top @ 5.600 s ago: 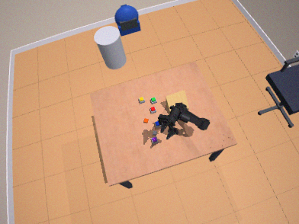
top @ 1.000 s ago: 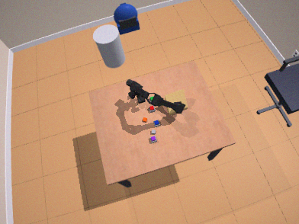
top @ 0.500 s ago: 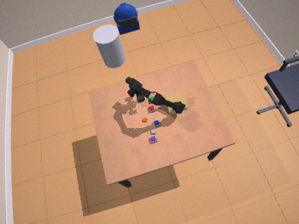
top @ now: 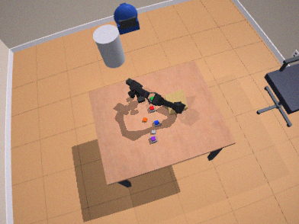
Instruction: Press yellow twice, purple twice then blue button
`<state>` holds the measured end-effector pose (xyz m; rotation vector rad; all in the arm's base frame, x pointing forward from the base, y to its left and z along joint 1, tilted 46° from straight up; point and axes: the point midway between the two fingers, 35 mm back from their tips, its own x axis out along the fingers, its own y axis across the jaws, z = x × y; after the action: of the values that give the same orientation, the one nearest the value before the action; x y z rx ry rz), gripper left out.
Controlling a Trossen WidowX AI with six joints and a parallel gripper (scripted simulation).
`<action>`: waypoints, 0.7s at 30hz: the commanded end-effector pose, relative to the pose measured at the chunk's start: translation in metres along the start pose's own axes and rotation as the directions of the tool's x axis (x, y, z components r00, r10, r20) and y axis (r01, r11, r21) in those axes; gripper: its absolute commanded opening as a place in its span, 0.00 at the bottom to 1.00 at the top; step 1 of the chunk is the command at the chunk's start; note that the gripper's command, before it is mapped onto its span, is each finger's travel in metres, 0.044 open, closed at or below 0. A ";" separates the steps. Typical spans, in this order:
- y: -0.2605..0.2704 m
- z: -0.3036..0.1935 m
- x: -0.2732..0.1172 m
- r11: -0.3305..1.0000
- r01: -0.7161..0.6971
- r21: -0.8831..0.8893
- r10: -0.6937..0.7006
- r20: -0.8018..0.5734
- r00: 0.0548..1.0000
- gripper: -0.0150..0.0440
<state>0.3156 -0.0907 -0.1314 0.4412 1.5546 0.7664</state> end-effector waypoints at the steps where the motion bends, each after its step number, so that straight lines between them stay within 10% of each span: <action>1: 0.002 0.000 0.010 1.000 -0.006 0.004 0.006 -0.004 1.000 0.29; 21: 0.002 -0.001 0.014 1.000 -0.006 0.004 0.006 -0.004 1.000 0.29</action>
<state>0.3133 -0.0827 -0.1393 0.4411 1.5549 0.7678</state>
